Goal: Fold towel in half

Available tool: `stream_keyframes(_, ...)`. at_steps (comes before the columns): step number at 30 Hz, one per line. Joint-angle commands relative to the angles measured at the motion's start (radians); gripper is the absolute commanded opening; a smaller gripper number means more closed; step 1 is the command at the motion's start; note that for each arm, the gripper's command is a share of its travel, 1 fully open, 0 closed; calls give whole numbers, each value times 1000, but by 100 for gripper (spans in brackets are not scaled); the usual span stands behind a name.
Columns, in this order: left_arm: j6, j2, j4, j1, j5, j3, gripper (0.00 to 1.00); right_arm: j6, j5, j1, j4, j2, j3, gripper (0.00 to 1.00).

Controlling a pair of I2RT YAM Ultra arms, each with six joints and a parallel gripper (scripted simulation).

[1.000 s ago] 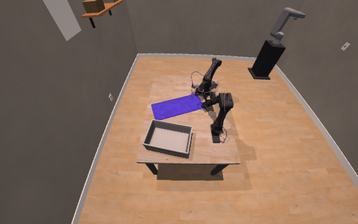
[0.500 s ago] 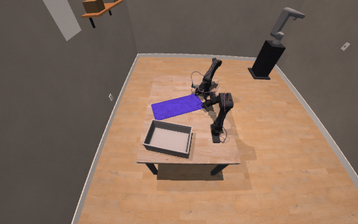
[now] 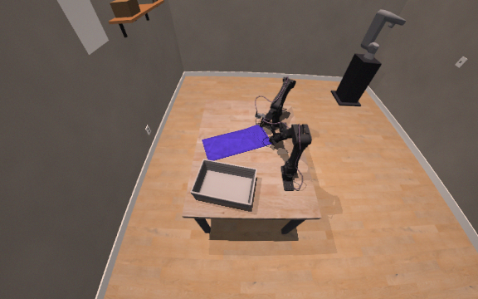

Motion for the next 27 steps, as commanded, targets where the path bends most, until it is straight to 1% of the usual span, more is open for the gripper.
stream_keyframes(1,15,-30,0,16,18,-33,1,4,13,7,-9,34,-6,0)
stream_keyframes(4,16,-30,-10,15,19,-33,1,2,9,6,-14,37,-9,0)
stream_keyframes(5,16,-30,-10,14,19,-33,0,22,24,24,-9,56,29,0)
stream_keyframes(8,16,-30,-10,14,19,-33,0,23,25,24,-12,57,-2,0)
stream_keyframes(9,-27,-23,-31,-36,-13,21,0,37,30,41,-35,7,24,0)
stream_keyframes(12,-28,-23,-32,-37,-14,22,0,39,22,43,-36,8,16,0)
stream_keyframes(13,3,-38,-27,6,14,-12,0,3,8,-1,0,73,42,0)
stream_keyframes(15,2,-37,-27,6,15,-12,0,2,8,-1,-1,74,43,0)
stream_keyframes(16,3,-37,-27,6,15,-12,0,4,18,0,-8,73,17,0)
stream_keyframes(17,31,-86,-18,40,52,-43,0,-40,-20,-22,33,109,72,0)
stream_keyframes(20,32,-86,-19,41,54,-43,0,-40,-22,-23,32,110,73,0)
stream_keyframes(21,35,-93,-23,44,58,-38,0,-43,-26,-27,10,117,73,0)
stream_keyframes(22,35,-93,-24,41,58,-35,0,-43,-24,-27,7,116,53,0)
stream_keyframes(23,100,-173,-12,107,137,-71,0,-80,-60,-74,-12,43,121,0)
stream_keyframes(26,109,-183,-18,118,155,-71,0,-82,-68,-78,-20,42,126,0)
stream_keyframes(27,212,-270,-34,193,234,-36,0,-56,-49,-116,-75,10,208,0)
